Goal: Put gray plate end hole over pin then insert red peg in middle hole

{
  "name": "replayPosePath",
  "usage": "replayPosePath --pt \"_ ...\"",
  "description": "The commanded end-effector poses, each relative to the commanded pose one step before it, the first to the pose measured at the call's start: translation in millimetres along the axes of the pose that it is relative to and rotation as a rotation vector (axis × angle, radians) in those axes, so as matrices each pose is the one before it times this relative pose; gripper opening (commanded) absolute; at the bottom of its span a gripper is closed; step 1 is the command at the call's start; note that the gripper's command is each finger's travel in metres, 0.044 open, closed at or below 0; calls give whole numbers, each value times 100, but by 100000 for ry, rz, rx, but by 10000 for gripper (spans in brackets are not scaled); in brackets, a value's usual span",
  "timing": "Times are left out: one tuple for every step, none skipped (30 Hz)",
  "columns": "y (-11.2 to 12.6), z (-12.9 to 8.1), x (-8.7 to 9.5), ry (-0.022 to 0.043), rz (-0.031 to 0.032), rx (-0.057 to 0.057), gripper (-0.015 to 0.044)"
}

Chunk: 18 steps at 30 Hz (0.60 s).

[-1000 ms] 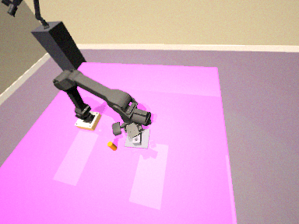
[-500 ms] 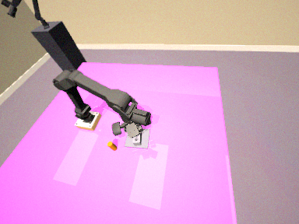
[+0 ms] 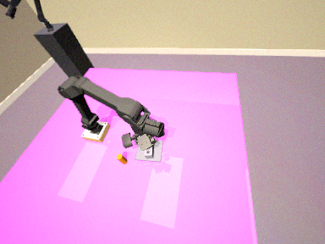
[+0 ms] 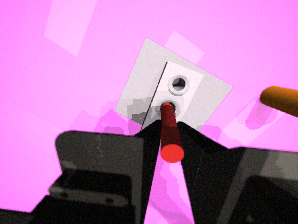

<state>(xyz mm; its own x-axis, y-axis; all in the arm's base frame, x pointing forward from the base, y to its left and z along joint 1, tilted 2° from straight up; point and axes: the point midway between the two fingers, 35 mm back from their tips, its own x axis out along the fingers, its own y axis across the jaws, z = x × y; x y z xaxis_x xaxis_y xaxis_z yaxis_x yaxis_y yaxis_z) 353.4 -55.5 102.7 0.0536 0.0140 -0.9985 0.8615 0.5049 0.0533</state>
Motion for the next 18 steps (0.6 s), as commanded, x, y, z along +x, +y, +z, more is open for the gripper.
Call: replayPosePath --pt "-5 -5 -11 -2 3 -1 0" --pt "0 0 0 0 0 0 26" --pt "0 0 0 0 0 0 53" --pt "0 0 0 0 0 0 79" --pt "0 0 0 0 0 0 105" --pt "0 0 0 0 0 0 131" --pt "0 0 0 0 0 0 150" --pt "0 0 0 0 0 0 150" --pt "0 0 0 0 0 0 150" --pt "0 0 0 0 0 0 150" --pt "0 0 0 0 0 0 150" --pt "0 0 0 0 0 0 150" --pt "0 0 0 0 0 0 150" --pt "0 0 0 0 0 0 150" --pt "0 0 0 0 0 0 150" --pt "0 0 0 0 0 0 150" --pt "0 1 -22 24 14 -6 150" --pt "0 2 -36 40 23 -11 150"
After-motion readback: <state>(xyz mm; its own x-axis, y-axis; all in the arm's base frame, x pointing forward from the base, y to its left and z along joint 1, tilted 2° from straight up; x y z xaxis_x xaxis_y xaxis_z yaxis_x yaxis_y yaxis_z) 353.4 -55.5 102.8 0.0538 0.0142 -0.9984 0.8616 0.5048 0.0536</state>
